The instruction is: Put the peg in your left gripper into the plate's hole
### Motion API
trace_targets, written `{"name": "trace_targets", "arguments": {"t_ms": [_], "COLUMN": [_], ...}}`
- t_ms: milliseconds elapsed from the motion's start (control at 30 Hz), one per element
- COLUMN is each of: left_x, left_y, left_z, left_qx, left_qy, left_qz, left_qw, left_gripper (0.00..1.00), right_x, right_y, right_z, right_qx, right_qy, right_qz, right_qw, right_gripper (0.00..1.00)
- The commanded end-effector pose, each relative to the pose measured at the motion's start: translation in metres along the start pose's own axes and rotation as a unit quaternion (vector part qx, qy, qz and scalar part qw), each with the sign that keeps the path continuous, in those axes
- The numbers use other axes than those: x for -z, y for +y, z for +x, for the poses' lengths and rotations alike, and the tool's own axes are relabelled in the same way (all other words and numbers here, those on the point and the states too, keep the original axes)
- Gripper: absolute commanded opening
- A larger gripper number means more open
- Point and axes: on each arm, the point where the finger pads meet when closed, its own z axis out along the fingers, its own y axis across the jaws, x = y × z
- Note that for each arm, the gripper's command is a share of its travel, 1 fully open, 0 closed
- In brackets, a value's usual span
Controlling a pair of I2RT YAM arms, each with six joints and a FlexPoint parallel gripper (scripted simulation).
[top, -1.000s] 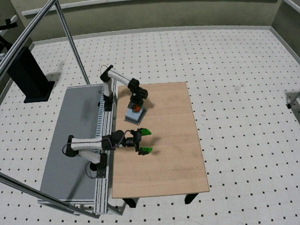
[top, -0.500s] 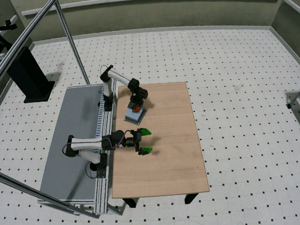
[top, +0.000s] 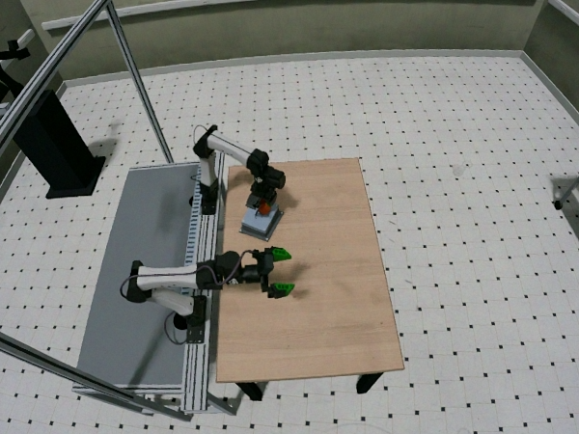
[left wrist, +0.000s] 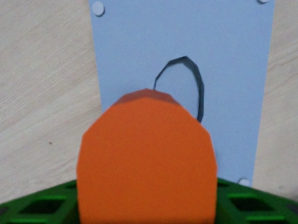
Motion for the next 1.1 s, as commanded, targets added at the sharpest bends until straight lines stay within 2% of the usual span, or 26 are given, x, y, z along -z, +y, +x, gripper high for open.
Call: {"name": "trace_targets", "arguments": {"t_ms": [0,167,300,500,600,667,733,833,1067], "left_x": [0.028,0.031,0.036,0.046,0.05,0.05,0.051,0.052,0.038], "left_y": [0.003,0.0,-0.003,-0.001,0.0,0.0,0.0,-0.002,-0.007], "left_z": [-0.003,-0.004,-0.004,-0.004,-0.004,-0.004,-0.007,-0.012,-0.027], "left_qx": [-0.003,-0.003,-0.003,-0.003,-0.003,-0.003,0.0,0.01,0.035], "left_qy": [0.0,0.0,0.0,-0.001,-0.001,-0.001,-0.007,-0.023,-0.061], "left_qz": [-0.017,-0.013,-0.005,-0.007,-0.008,-0.008,-0.006,0.004,0.042], "left_qw": [1.0,1.0,1.0,1.0,1.0,1.0,1.0,1.0,0.997], "left_gripper": [0.33,0.33,0.33,0.33,0.33,0.33,0.33,0.33,0.33], "right_x": [0.004,0.004,0.006,0.017,0.026,0.026,0.036,0.054,0.096], "right_y": [0.015,0.021,0.044,0.091,0.112,0.112,0.125,0.15,0.187], "right_z": [0.008,0.011,0.029,0.061,0.072,0.072,0.08,0.089,0.091], "right_qx": [0.029,0.042,0.086,0.153,0.174,0.174,0.186,0.196,0.182], "right_qy": [0.023,0.031,0.069,0.124,0.139,0.139,0.146,0.15,0.126], "right_qz": [-0.043,-0.06,-0.126,-0.268,-0.334,-0.334,-0.383,-0.468,-0.612], "right_qw": [0.998,0.997,0.986,0.943,0.916,0.916,0.893,0.849,0.759], "right_gripper": [1.0,1.0,1.0,1.0,1.0,1.0,1.0,1.0,1.0]}}
